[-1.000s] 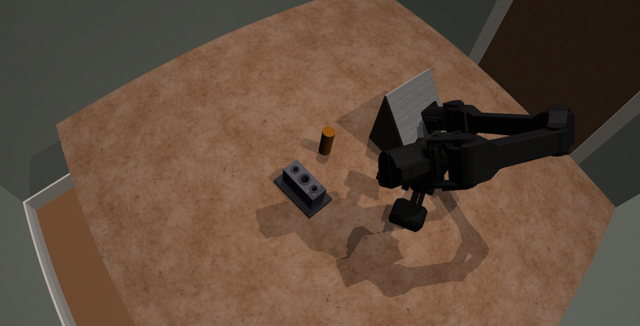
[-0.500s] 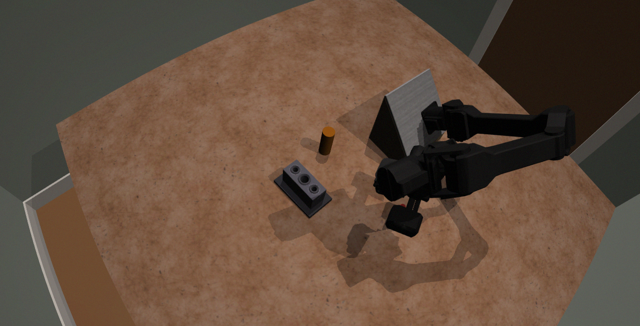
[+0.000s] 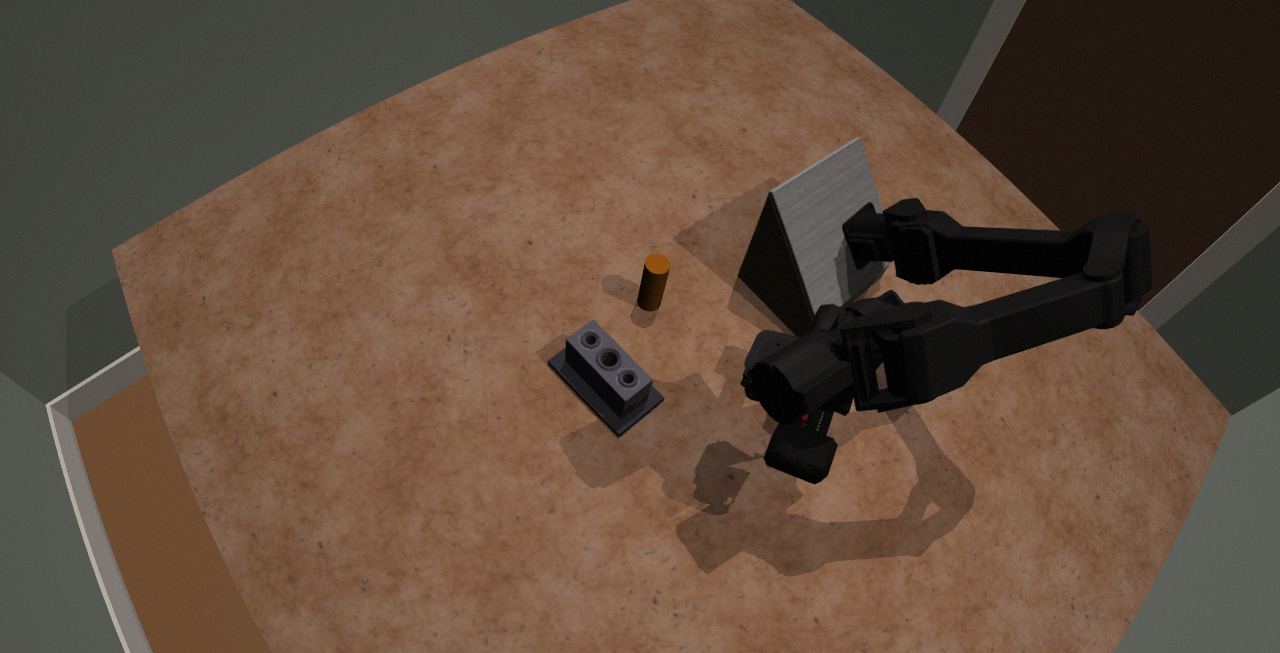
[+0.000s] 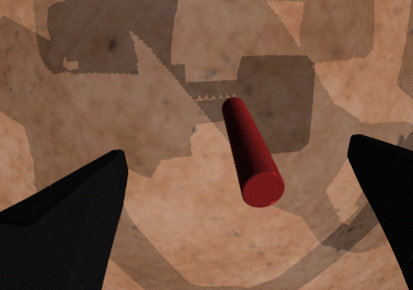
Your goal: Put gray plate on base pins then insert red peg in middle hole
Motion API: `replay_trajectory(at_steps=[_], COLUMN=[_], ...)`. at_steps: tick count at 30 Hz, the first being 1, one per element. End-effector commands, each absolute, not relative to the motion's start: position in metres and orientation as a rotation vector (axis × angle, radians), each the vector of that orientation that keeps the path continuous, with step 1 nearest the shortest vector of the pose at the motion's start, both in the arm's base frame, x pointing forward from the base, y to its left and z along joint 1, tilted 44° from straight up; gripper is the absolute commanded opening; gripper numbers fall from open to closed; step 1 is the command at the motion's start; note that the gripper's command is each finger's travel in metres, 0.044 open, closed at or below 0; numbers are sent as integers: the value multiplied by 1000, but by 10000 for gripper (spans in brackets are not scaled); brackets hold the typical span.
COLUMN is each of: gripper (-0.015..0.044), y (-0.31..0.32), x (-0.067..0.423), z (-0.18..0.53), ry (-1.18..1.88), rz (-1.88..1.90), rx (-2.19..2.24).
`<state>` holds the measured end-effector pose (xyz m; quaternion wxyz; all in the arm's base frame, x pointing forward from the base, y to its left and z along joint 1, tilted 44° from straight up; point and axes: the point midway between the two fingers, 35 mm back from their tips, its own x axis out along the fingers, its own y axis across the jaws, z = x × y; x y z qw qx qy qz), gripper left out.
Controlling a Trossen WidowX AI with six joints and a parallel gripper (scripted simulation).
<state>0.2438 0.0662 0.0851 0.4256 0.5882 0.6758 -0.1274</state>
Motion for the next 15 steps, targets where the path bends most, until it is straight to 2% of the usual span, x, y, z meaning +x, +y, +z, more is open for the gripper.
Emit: replay_trajectory(at_steps=[1,10,15], gripper=[440,440,309], y=[72,81,81], x=[241,240,240], z=[79,71,71], ry=[1698,1699,1699], rz=[-321,-318,-318], rx=[1475,1477,1477])
